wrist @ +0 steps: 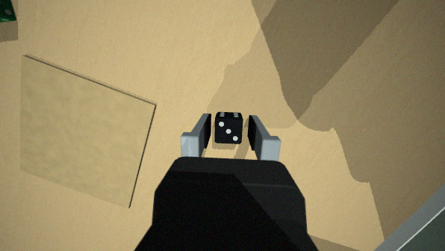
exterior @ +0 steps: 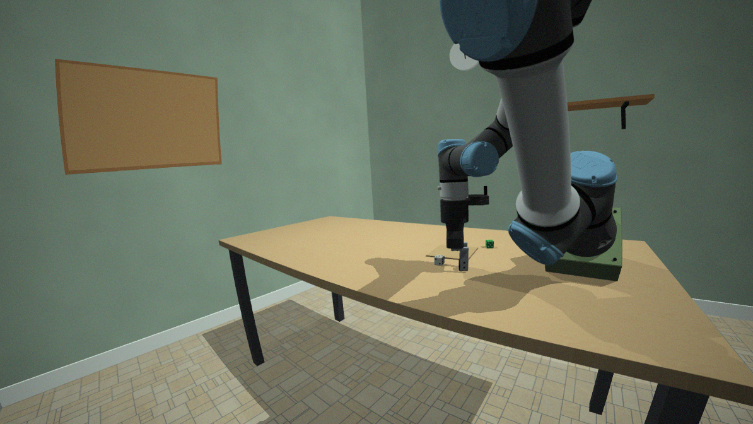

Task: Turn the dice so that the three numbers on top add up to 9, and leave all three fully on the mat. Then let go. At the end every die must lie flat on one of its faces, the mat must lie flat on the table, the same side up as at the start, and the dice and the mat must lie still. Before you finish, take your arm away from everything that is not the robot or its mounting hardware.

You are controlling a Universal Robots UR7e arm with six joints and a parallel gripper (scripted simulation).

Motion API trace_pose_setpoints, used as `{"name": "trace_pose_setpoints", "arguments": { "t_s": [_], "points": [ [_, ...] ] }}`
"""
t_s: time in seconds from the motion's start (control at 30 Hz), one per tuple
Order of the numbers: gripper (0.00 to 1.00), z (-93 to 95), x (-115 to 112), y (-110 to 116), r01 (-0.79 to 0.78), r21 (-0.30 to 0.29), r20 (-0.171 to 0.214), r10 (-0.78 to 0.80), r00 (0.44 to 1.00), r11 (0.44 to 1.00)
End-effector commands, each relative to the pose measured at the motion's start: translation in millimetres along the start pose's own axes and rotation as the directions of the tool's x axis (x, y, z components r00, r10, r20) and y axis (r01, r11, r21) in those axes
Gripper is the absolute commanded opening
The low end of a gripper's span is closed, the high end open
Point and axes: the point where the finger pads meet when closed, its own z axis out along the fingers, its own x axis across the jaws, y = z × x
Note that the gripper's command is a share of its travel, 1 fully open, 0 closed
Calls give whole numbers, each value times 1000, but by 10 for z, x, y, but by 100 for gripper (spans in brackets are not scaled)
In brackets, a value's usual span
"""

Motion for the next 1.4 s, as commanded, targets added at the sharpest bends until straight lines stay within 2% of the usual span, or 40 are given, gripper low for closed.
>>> {"name": "trace_pose_setpoints", "arguments": {
  "t_s": [0.0, 1.27, 1.3, 1.37],
  "points": [
    [79, 46, -10, 8, 0, -1, 2, 0, 1000, 1000],
    [79, 52, -10, 8, 0, -1, 2, 0, 1000, 1000],
    [49, 52, -10, 8, 0, -1, 2, 0, 1000, 1000],
    [49, 52, -10, 8, 0, -1, 2, 0, 1000, 1000]
  ]
}}
